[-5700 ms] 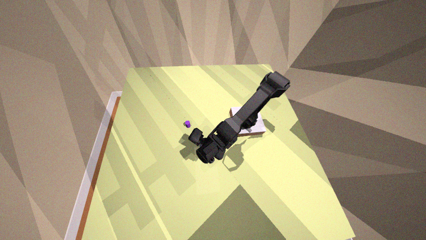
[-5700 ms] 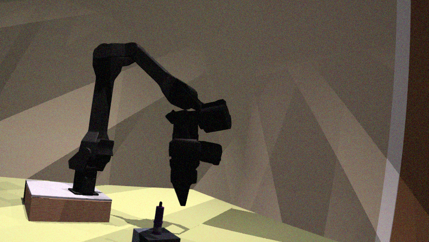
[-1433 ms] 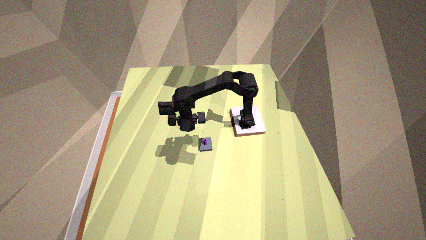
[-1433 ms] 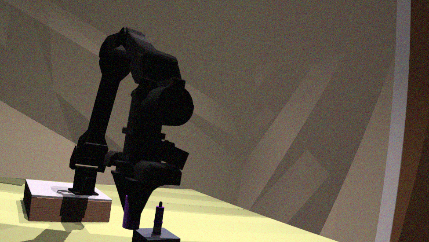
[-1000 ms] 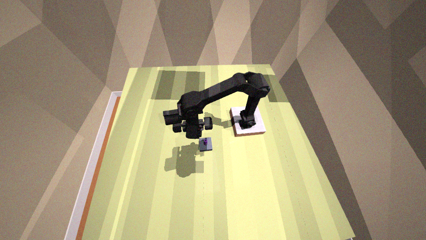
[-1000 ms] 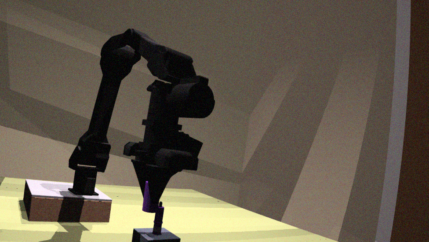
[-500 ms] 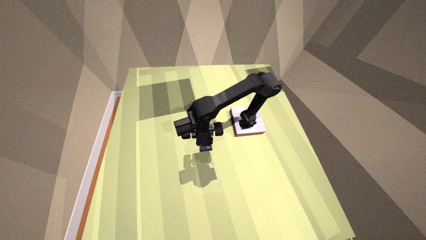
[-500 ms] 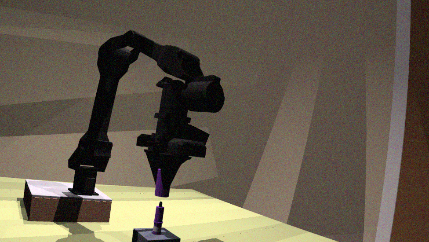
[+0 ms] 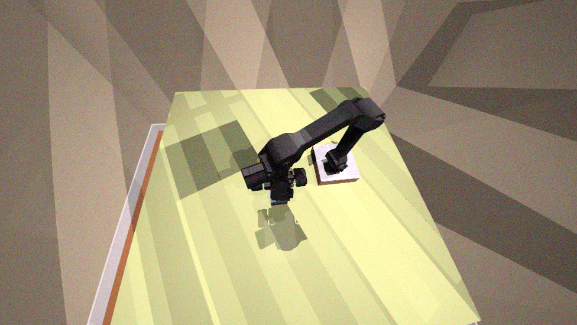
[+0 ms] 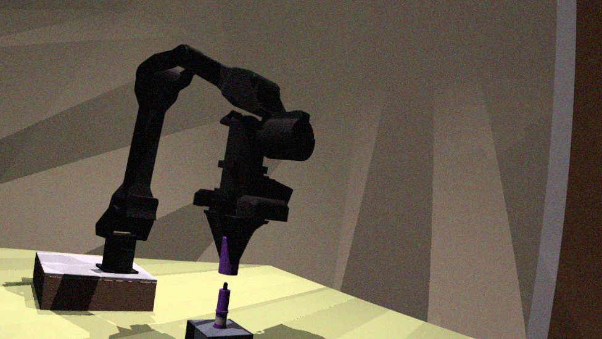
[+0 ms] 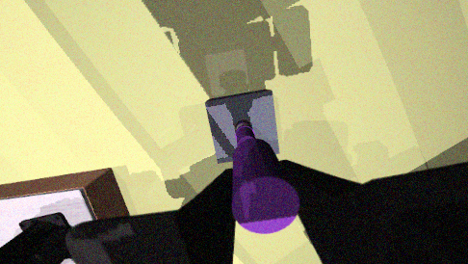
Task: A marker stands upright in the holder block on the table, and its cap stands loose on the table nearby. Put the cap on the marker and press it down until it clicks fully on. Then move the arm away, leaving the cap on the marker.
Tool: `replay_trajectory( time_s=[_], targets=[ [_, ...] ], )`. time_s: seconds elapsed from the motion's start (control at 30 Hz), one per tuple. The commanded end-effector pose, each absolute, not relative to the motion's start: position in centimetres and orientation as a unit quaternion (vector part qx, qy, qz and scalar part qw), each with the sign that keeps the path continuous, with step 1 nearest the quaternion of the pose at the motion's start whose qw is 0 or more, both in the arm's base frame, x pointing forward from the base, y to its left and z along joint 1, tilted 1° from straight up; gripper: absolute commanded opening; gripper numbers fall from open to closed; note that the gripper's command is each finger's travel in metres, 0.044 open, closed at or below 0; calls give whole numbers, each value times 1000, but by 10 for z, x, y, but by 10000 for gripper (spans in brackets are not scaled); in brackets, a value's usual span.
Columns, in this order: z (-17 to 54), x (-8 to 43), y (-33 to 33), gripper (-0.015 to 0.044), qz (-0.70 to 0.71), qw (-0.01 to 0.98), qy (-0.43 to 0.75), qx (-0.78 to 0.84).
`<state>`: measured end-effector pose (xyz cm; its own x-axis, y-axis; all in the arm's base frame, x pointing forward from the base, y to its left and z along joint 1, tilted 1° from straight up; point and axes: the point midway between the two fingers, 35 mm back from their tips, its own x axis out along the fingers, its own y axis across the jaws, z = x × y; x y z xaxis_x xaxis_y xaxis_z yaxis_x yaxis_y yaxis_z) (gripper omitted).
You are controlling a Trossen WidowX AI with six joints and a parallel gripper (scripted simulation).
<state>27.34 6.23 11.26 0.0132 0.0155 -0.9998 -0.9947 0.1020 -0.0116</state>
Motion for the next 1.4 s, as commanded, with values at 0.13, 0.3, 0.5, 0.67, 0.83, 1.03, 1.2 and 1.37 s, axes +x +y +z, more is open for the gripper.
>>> replay_trajectory(
  time_s=[0.13,0.3,0.5,0.67,0.83,1.03,1.2,1.37],
  targets=[
    [101,272,63,0,476,532,520,-469],
    [92,273,64,0,476,532,520,-469],
    [83,273,64,0,476,532,520,-469],
    [75,273,64,0,476,532,520,-469],
    [67,272,64,0,476,532,520,-469],
    [57,271,64,0,476,532,520,-469],
    [49,271,65,0,476,532,520,-469],
    [42,271,65,0,476,532,520,-469]
  ],
)
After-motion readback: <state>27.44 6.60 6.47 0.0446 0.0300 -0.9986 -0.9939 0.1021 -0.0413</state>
